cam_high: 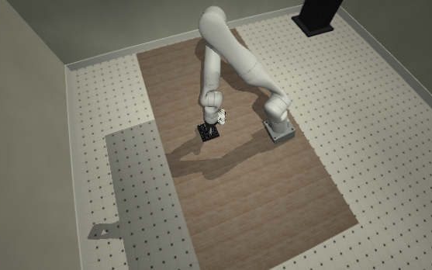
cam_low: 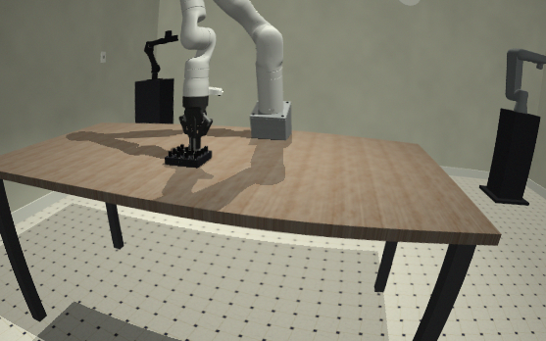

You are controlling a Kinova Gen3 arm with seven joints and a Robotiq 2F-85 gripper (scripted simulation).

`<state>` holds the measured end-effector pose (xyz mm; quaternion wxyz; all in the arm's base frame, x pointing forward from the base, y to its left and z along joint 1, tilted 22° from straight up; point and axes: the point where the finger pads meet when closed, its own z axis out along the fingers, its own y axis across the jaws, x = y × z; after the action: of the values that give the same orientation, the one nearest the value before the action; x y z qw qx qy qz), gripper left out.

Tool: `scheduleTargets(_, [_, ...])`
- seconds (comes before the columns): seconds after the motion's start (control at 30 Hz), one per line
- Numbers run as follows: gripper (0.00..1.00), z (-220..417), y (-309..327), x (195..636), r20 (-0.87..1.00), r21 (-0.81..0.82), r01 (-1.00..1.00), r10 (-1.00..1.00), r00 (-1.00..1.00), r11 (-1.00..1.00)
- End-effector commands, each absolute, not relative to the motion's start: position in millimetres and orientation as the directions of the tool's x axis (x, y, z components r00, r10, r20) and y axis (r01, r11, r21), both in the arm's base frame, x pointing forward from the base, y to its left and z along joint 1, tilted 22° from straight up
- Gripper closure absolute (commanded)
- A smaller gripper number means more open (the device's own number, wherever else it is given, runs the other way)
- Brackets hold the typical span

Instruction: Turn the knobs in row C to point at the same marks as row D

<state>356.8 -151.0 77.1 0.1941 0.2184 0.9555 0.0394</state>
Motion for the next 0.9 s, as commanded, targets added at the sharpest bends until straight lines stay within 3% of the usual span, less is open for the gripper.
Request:
scheduleTargets(0.0, [0.92,78.7,-153.6,360.2,-0.358,0.138,0.342,0.368,-0.858,0.930])
scheduleTargets(0.43, [0.92,78.7,-153.6,360.0,-0.381,0.036,0.096,0.102,-0.919,0.995])
scheduleTargets(0.87, [0.92,77.3,-151.9,356.8,-0.377,-0.005,-0.009,-0.010,-0.926,1.000])
